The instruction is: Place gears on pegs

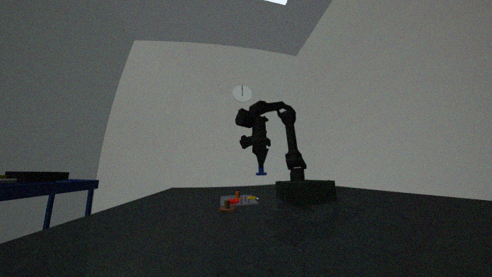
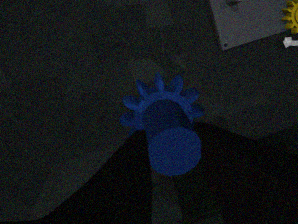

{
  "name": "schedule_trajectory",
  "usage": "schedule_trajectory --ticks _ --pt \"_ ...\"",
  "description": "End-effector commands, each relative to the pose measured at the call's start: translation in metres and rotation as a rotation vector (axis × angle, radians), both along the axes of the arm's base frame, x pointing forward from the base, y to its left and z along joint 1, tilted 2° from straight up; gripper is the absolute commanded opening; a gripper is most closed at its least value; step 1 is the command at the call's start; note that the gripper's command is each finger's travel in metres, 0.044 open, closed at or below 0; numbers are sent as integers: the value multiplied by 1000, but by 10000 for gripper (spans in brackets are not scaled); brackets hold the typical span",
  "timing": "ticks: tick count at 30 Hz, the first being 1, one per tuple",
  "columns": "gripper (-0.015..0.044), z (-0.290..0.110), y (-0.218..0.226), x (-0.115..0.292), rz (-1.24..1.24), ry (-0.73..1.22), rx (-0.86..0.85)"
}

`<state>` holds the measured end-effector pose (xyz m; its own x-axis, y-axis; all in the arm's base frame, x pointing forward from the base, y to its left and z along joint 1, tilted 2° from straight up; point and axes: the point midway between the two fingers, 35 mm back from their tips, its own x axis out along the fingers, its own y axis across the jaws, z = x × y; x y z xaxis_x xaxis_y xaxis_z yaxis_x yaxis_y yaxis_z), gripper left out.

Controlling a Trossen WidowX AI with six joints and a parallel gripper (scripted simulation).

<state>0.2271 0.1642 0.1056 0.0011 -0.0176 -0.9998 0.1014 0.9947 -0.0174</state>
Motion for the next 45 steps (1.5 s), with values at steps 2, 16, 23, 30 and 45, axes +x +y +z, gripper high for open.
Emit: schedule_trajectory --ticks 2,16,23,30,45 --pt "0 -4 -8 6 0 -1 -6" --pt "0 -15 -33 23 0 -2 -9" --pt "0 -21 -46 30 2 0 -12" --pt "0 -26 -59 37 3 -1 -12" --pt "0 -38 -89 50 5 -1 -12"
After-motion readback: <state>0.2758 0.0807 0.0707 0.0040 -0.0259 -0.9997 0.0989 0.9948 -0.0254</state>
